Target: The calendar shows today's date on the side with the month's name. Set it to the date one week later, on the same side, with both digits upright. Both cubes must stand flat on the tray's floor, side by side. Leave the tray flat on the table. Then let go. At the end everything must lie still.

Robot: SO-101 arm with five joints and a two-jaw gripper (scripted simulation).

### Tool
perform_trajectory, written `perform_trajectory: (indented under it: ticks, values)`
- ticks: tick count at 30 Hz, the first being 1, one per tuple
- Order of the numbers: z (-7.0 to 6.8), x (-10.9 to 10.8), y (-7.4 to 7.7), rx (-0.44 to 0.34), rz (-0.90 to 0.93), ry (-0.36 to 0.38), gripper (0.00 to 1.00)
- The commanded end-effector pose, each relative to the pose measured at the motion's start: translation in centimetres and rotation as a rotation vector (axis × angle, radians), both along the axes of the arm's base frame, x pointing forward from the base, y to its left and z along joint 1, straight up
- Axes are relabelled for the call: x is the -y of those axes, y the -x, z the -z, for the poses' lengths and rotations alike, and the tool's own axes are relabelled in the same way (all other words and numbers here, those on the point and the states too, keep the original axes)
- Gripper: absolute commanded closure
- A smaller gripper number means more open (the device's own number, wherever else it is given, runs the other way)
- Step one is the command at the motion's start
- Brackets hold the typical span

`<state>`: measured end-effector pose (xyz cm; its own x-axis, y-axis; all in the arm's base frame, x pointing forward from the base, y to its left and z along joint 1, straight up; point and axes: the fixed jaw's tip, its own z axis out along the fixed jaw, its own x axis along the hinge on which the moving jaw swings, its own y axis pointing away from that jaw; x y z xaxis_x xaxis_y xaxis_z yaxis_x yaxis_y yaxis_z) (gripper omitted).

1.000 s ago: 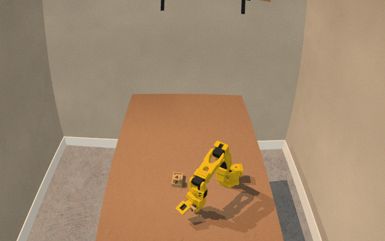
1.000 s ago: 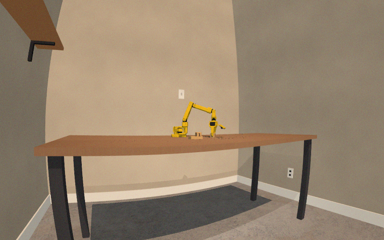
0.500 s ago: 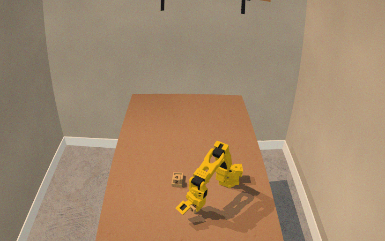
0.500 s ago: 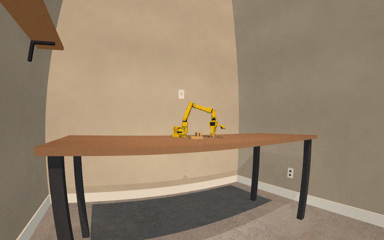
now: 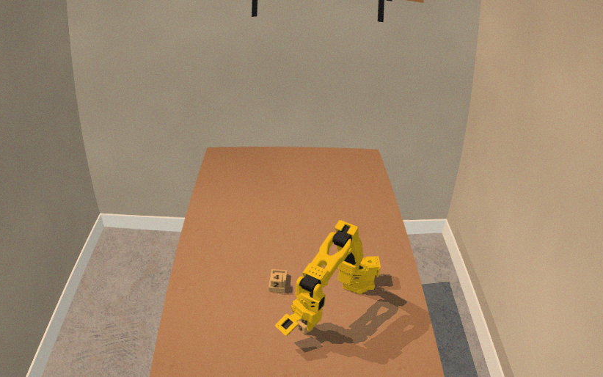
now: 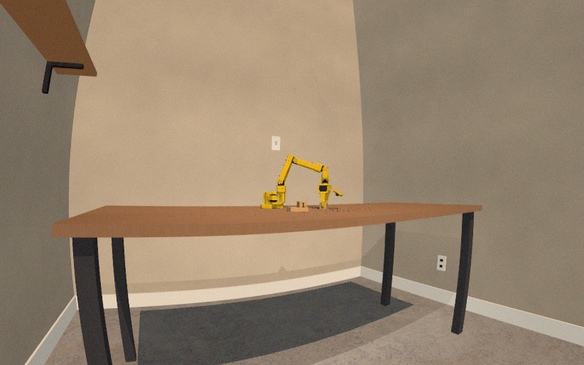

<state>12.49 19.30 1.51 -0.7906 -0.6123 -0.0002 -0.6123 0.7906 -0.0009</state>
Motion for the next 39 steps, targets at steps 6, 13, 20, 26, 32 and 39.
perform_trajectory:
  ticks: [6, 13, 20, 26, 32, 39]
  values:
    - [-2.8, -0.6, -0.5, 0.031, 0.002, -0.046, 1.0]
    - [-4.4, -0.7, -0.3, 0.03, 0.002, -0.046, 1.0]
    - [-5.8, -0.6, -0.1, 0.03, 0.002, -0.046, 1.0]
    - [-5.9, -0.6, 0.0, 0.03, 0.002, -0.046, 1.0]
    - [-5.9, -0.6, 0.0, 0.03, 0.001, -0.046, 1.0]
    - [-5.9, -0.5, -0.2, 0.031, -0.006, -0.046, 1.0]
